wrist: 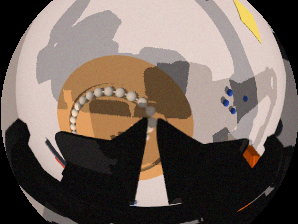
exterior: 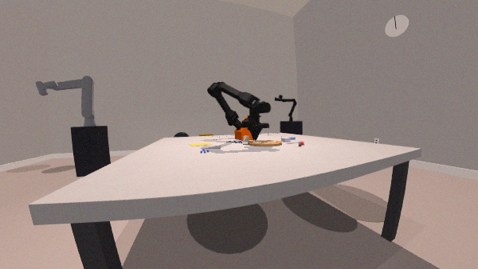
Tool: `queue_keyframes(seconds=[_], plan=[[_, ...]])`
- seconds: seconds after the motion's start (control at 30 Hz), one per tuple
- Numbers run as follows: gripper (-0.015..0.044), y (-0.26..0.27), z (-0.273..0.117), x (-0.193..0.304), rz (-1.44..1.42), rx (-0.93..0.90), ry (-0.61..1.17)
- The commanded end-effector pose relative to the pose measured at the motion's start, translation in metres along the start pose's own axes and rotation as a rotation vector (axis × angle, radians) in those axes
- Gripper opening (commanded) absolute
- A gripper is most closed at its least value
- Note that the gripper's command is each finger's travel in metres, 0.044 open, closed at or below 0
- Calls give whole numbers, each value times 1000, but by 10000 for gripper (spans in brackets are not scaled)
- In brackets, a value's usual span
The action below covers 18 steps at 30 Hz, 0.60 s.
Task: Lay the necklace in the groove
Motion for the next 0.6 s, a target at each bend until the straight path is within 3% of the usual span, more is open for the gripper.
queue_keyframes(seconds=[0.0, 0.57], plan=[[0, -7, 1, 0, -3, 7, 0], [0, -7, 9, 0, -3, 7, 0]])
Point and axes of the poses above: the point midway between the two fingers, 35 mm back from their tips, its own z axis out along the fingers, its own y axis across the jaws, x = y × z, the point moved 3 cm from there along -z, back along the fingers, and after that the axes turned 10 degrees about -z, right-handed, at the moved point
